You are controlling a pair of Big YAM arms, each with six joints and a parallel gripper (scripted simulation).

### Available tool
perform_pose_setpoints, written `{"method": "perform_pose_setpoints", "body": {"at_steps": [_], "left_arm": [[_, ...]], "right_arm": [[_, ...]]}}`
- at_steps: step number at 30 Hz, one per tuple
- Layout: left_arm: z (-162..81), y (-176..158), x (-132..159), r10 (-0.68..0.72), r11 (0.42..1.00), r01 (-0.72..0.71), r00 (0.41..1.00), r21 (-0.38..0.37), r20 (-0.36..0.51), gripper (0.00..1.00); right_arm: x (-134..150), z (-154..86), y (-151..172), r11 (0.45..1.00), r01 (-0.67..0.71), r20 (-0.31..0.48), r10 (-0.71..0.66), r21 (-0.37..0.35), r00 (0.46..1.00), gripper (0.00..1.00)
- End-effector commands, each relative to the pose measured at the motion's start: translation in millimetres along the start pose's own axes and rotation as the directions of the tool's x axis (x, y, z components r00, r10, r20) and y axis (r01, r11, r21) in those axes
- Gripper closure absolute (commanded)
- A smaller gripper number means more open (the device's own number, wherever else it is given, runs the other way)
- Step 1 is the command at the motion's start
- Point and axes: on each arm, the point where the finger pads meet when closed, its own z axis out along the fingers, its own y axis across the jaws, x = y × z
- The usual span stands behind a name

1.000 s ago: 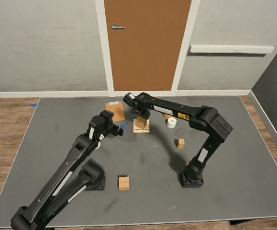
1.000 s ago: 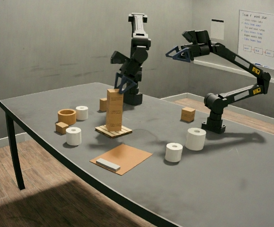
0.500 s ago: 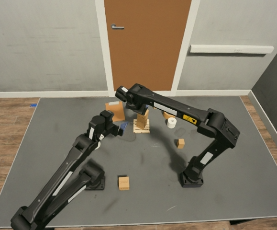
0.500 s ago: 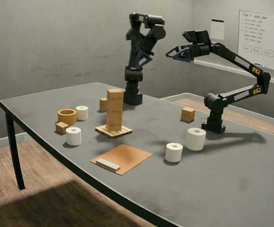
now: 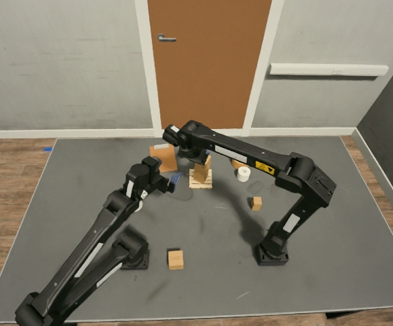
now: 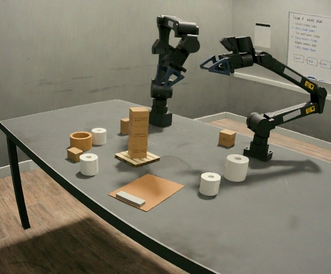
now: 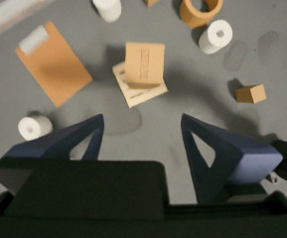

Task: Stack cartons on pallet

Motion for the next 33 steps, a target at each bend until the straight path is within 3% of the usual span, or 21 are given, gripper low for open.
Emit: {"method": "perform_pose_setpoints", "body": {"at_steps": [1,7,11,13,14,20,25,28,30,33], "left_arm": [[-5,0,-16,0.009,1.000,-0.009,1.000,0.001,0.023,0.00],[-5,0,-16,0.009,1.000,-0.009,1.000,0.001,0.023,0.00],[-5,0,-16,0.009,1.000,-0.009,1.000,0.001,0.023,0.00],[-5,0,-16,0.009,1.000,-0.009,1.000,0.001,0.023,0.00],[-5,0,-16,0.009,1.000,-0.009,1.000,0.001,0.023,0.00],[-5,0,-16,0.009,1.000,-0.009,1.000,0.001,0.023,0.00],[-5,0,-16,0.009,1.000,-0.009,1.000,0.001,0.023,0.00],[-5,0,-16,0.009,1.000,-0.009,1.000,0.001,0.023,0.00],[-5,0,-16,0.009,1.000,-0.009,1.000,0.001,0.023,0.00],[-5,0,-16,0.009,1.000,-0.009,1.000,0.001,0.023,0.00]], "right_arm": [[8,8,-13,0.989,0.150,-0.054,-0.151,-0.014,0.987,0.17],[64,31,-31,0.916,0.375,-0.263,-0.401,-0.144,0.878,0.17],[94,34,-33,0.844,0.443,-0.320,-0.528,-0.303,0.787,0.17],[94,34,-33,0.844,0.443,-0.320,-0.528,-0.303,0.787,0.17],[101,36,-32,0.812,0.464,-0.316,-0.571,-0.355,0.758,0.17],[141,37,-23,0.621,0.483,-0.247,-0.736,-0.617,0.631,0.17],[176,32,-23,0.414,0.474,-0.122,-0.838,-0.777,0.533,0.17],[193,27,-25,0.285,0.461,-0.028,-0.872,-0.840,0.488,0.17],[193,27,-25,0.285,0.461,-0.028,-0.872,-0.840,0.488,0.17],[210,25,-30,0.109,0.464,0.119,-0.892,-0.879,0.435,0.17]]}}
